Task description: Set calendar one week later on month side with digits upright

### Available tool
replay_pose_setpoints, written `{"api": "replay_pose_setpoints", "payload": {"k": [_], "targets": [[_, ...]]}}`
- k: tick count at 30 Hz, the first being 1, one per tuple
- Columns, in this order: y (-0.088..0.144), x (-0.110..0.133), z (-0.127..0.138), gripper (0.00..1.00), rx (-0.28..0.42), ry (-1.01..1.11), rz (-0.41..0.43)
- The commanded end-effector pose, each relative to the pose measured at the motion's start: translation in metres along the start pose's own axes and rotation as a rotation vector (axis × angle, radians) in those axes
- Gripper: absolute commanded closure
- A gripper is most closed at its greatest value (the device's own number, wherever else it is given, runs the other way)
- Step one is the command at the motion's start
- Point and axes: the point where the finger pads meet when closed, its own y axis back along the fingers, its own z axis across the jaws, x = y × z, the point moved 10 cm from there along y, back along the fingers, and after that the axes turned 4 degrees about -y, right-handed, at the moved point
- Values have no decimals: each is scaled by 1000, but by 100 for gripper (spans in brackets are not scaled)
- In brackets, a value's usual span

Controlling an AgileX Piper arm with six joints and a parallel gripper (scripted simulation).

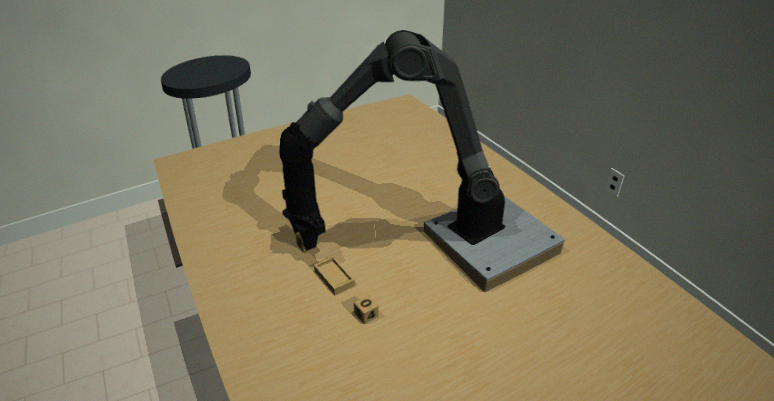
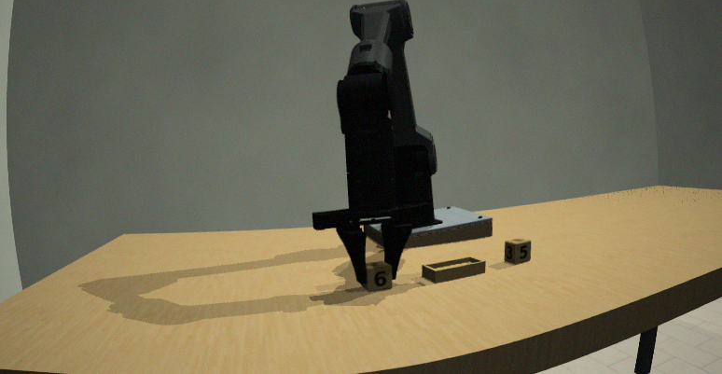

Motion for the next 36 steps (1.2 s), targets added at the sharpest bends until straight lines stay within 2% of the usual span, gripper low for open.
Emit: {"api": "replay_pose_setpoints", "payload": {"k": [1,26,27,29,30,32,33,36], "targets": [[-1,1,0,62,0,-1,2],[-1,1,0,62,0,-1,2],[-1,1,0,57,0,-1,2],[-1,1,0,57,0,-1,2],[-1,1,0,52,0,-1,2],[-1,1,0,52,0,-1,2],[-1,1,0,47,0,-1,2],[-1,1,0,47,0,-1,2]]}}
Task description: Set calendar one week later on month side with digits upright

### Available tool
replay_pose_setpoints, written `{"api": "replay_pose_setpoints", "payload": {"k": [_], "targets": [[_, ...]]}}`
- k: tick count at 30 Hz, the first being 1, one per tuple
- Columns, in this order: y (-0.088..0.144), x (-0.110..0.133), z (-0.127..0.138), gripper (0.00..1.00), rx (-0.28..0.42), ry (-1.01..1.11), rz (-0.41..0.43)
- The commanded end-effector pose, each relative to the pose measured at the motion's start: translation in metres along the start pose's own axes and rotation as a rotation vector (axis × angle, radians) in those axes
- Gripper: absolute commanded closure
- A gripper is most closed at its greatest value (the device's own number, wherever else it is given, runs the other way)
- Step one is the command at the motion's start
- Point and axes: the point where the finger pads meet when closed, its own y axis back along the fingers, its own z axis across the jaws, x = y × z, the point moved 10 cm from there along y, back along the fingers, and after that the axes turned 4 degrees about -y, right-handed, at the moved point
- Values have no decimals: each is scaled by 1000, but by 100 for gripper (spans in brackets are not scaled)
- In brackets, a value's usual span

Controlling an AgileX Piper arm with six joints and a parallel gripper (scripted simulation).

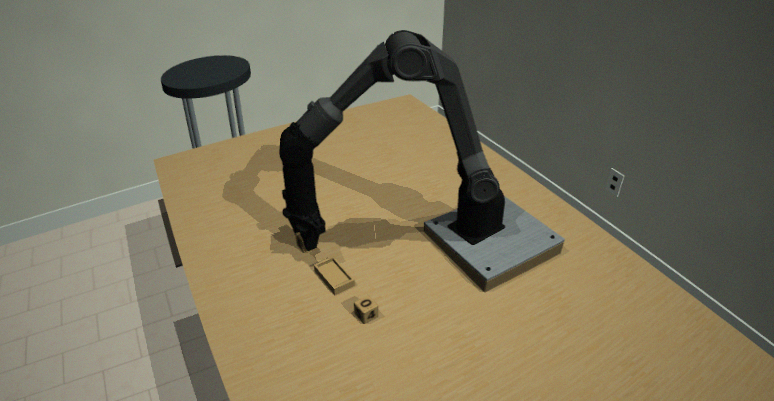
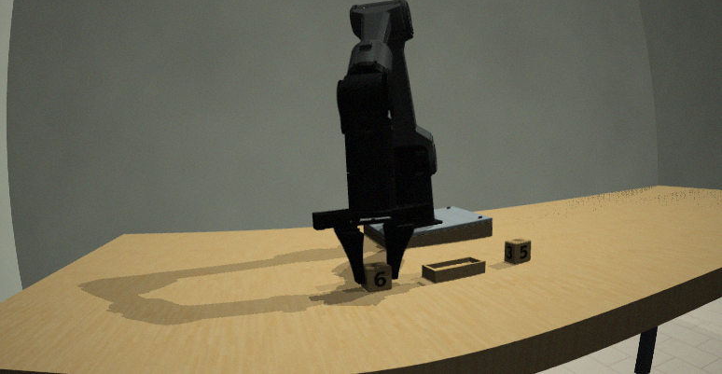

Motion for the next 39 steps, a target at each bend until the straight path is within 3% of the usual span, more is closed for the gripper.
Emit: {"api": "replay_pose_setpoints", "payload": {"k": [1,5,21,39], "targets": [[-1,1,0,47,0,-1,2],[-1,1,0,36,0,-1,2],[7,0,-1,36,2,-1,-3],[81,0,0,36,2,0,-4]]}}
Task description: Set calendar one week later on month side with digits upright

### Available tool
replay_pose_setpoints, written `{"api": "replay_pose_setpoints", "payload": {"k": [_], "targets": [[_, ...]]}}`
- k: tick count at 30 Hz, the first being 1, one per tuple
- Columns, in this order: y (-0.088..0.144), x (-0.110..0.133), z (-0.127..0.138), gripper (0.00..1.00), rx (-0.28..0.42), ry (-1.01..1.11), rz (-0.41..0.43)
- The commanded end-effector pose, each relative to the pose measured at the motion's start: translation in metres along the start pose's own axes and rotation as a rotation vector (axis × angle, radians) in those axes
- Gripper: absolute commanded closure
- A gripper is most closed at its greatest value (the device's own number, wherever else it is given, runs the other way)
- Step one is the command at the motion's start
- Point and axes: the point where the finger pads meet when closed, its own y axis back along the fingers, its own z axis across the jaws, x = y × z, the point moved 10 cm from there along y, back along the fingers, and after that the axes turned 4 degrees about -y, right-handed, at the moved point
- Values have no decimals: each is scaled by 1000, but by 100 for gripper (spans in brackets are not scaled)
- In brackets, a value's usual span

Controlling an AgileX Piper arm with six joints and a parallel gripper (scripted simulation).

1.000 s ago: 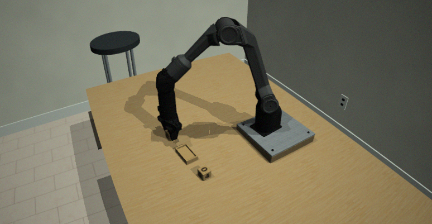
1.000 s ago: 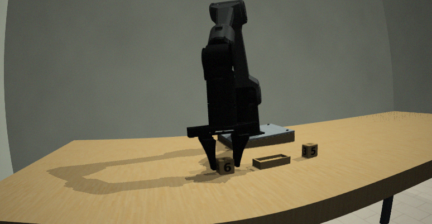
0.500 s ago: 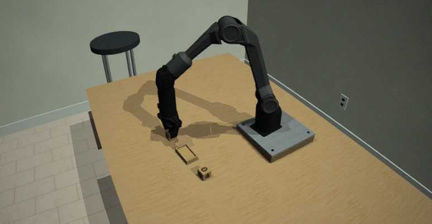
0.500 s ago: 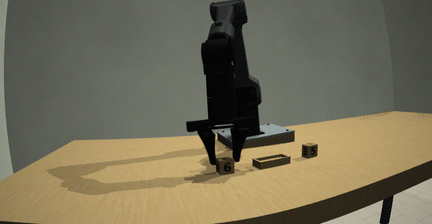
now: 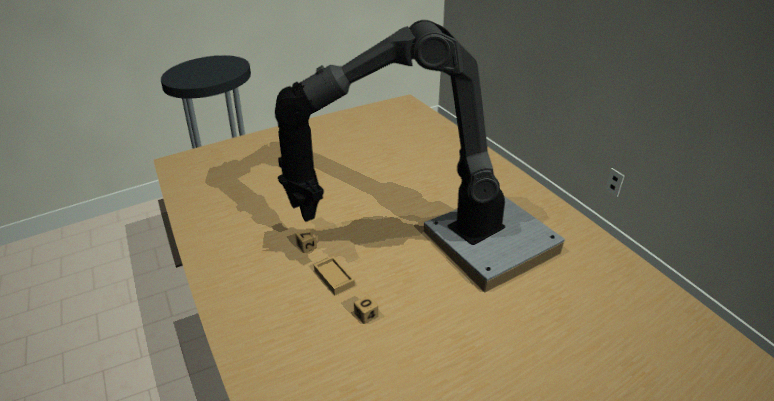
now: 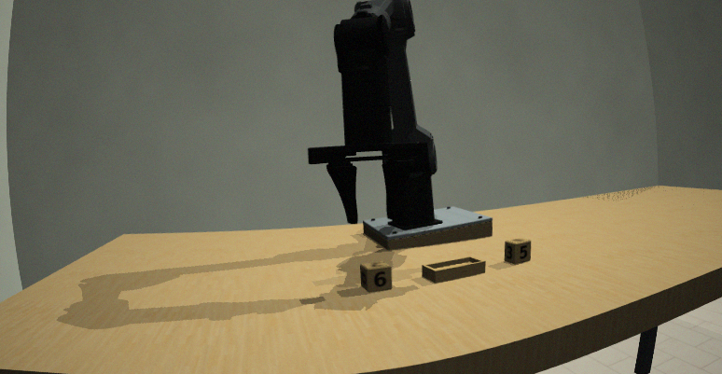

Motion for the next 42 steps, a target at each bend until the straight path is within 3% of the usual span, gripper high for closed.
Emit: {"api": "replay_pose_setpoints", "payload": {"k": [1,8,9,32,38,42], "targets": [[8,-1,0,36,1,1,-5],[14,0,0,36,0,1,-2],[14,0,0,0,0,1,-2],[14,-1,2,0,0,16,-2],[12,-11,55,0,-2,374,-3],[10,-13,113,0,-2,769,-3]]}}
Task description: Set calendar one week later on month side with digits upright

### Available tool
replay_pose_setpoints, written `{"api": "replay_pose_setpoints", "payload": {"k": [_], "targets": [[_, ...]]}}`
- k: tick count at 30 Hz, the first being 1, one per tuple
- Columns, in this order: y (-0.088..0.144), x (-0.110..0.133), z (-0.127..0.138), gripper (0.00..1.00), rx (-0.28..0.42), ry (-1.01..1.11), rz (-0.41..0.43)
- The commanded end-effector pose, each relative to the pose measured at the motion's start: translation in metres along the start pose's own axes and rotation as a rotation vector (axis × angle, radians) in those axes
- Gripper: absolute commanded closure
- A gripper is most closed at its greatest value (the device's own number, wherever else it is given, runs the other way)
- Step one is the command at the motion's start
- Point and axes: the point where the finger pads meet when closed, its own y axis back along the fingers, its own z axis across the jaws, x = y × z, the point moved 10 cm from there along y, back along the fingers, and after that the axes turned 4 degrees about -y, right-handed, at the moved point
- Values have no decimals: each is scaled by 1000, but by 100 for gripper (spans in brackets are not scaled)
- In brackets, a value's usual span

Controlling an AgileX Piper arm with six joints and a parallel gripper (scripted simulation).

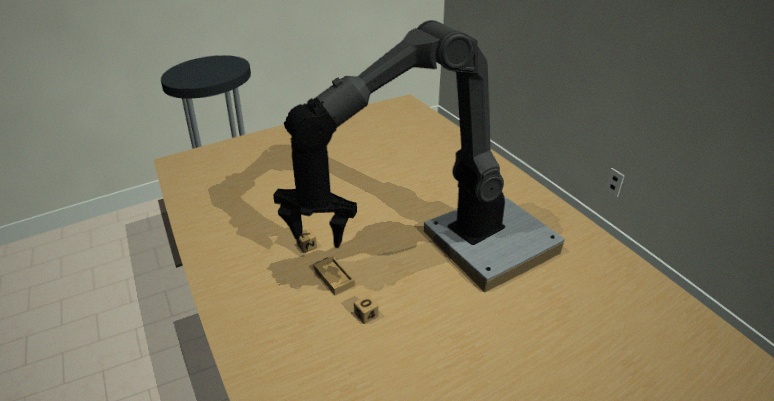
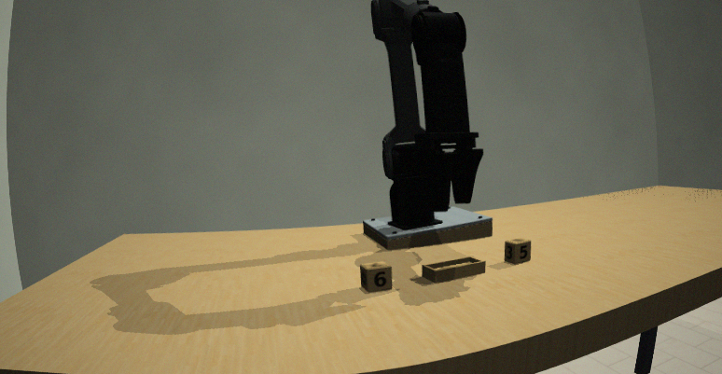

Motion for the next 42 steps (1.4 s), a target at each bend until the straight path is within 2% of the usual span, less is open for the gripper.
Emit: {"api": "replay_pose_setpoints", "payload": {"k": [1,3,4,7,8,11,13,15,16,42], "targets": [[0,-10,14,0,1,114,-4],[0,-10,14,0,1,114,-4],[-1,-21,31,0,2,261,-4],[-2,-37,63,0,2,513,-4],[-2,-38,65,0,2,531,-4],[-4,-51,102,0,4,812,-3],[-5,-54,112,0,4,890,-2],[-5,-54,113,0,4,902,-1],[-5,-54,113,36,4,899,-1],[-5,-54,113,36,4,901,-1]]}}
